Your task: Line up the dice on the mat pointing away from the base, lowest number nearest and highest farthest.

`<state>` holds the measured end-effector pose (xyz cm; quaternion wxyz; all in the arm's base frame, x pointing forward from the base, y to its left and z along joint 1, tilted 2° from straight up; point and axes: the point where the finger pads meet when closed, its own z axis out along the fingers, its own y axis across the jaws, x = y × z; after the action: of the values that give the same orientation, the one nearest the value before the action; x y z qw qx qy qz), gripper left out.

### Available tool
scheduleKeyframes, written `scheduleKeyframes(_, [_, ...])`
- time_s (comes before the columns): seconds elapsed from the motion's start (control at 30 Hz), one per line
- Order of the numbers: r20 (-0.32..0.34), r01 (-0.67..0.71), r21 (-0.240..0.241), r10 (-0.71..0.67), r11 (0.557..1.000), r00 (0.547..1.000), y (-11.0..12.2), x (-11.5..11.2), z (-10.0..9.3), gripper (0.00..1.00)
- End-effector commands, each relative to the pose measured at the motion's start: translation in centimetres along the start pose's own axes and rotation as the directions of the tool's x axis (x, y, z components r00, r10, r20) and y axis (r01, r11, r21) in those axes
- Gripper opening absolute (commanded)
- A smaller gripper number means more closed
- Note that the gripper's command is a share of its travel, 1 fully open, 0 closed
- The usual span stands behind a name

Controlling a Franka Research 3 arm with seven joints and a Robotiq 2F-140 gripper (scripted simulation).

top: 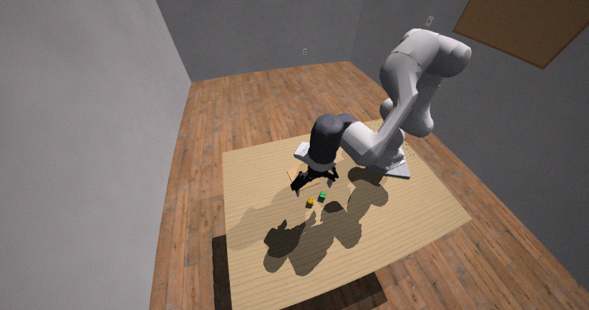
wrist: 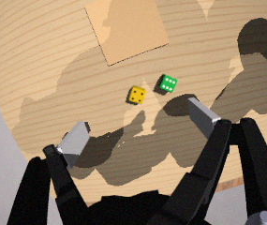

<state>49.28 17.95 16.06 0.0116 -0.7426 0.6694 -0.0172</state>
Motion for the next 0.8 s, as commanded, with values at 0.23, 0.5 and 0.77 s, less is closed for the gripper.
scheduleKeyframes(0.23, [-0.006,-0.039,-0.009,0.039,0.999,0.999,0.3,0.0,0.08,1.0])
scheduleKeyframes(0.5, [-0.006,-0.039,-0.009,0.039,0.999,0.999,0.3,0.0,0.08,1.0])
scheduleKeyframes(0.77, [-0.007,-0.108,-0.009,0.108,0.994,0.994,0.25,-0.02,0.15,1.0])
